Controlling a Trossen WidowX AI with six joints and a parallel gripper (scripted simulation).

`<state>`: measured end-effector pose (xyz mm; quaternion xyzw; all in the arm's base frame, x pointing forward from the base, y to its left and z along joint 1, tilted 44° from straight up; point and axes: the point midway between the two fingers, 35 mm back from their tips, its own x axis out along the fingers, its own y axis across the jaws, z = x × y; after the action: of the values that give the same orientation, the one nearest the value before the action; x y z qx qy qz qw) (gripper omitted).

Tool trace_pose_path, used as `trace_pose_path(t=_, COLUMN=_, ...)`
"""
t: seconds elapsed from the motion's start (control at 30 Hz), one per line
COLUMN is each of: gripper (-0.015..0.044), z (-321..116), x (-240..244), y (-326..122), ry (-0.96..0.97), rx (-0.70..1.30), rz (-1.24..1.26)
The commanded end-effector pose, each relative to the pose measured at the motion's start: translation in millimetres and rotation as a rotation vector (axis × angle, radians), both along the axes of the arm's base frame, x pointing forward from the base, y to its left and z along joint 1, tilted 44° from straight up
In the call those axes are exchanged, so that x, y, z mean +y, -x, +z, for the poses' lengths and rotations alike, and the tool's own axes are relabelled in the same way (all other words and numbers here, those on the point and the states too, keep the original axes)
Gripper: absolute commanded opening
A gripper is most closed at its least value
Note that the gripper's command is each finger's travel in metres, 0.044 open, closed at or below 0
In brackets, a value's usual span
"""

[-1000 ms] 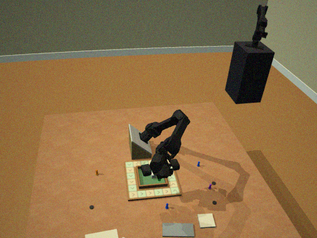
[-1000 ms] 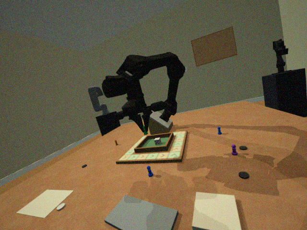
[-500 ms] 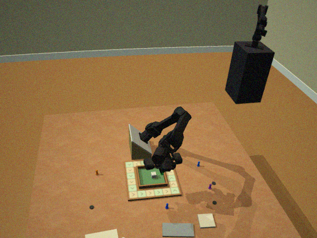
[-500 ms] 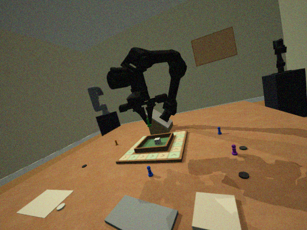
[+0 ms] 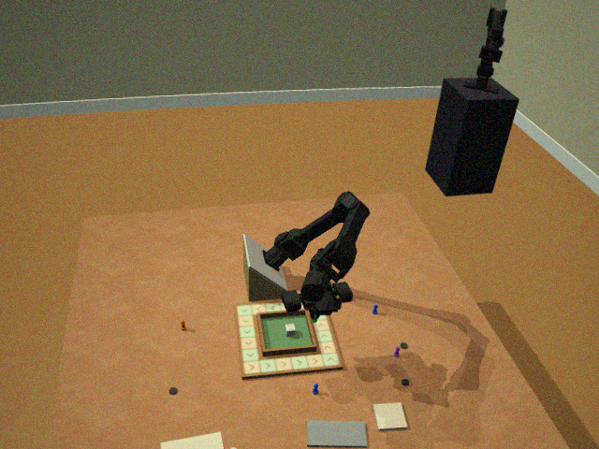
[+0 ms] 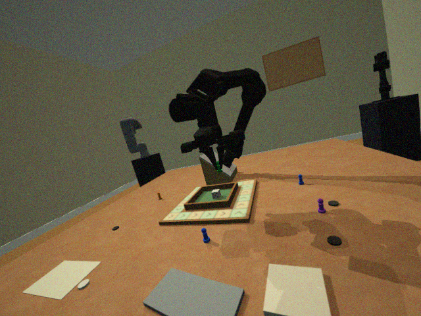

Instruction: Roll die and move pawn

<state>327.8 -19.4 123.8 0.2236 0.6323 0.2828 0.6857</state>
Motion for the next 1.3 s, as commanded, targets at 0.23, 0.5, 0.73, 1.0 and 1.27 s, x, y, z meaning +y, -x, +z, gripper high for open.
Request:
trace_pose_path(t=0.23, gripper=0.0000, z=4, x=25, y=31, ry=-0.005, rx=-0.002, rz=-0.003)
trace_pose_path(t=0.5, gripper=0.0000, z=2, x=43, y=57, ry=-0.009, rx=-0.001, rz=-0.001)
trace_pose_path(t=0.73, gripper=0.0000, z=-2, x=57, y=80, ry=-0.013, rx=0.000, rz=0.000)
trace_pose_path(t=1.0, gripper=0.0000, z=-10, x=71, y=108, ry=-0.018, rx=0.001, rz=0.003)
trace_pose_path(t=1.27, gripper=0.0000, z=-17, x=80, y=119, ry=-0.020, rx=0.002, rz=0.004)
